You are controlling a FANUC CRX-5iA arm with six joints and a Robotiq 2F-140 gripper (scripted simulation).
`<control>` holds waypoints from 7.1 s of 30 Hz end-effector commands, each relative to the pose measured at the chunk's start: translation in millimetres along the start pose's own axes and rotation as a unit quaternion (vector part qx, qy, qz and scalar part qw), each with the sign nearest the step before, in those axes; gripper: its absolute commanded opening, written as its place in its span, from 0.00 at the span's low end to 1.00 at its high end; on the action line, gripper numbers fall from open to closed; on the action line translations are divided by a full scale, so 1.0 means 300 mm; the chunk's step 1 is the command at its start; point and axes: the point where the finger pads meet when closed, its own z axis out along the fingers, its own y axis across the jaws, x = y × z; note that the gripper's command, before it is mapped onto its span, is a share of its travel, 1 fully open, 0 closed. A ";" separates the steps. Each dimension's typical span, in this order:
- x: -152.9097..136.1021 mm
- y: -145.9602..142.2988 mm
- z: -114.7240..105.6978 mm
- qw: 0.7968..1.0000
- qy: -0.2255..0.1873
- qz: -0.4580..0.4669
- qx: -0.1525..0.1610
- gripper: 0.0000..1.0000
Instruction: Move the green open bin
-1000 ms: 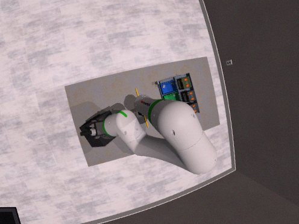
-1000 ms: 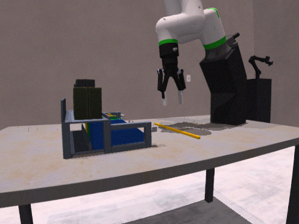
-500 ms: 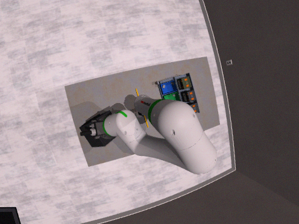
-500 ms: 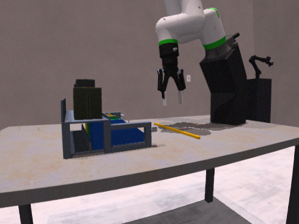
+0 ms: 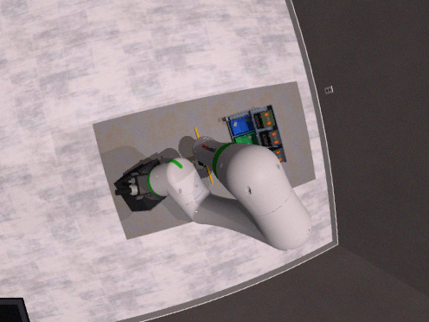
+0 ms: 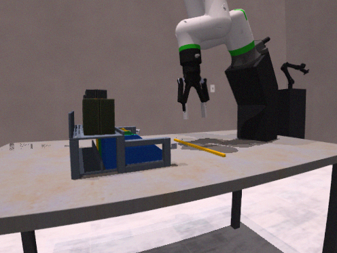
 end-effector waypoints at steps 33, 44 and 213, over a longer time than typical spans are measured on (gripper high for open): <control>-0.002 0.001 0.001 0.999 0.033 0.000 0.027 0.57; 0.000 0.000 0.000 1.000 0.007 0.000 0.006 0.57; -0.002 0.001 0.001 0.999 0.033 0.000 0.027 0.57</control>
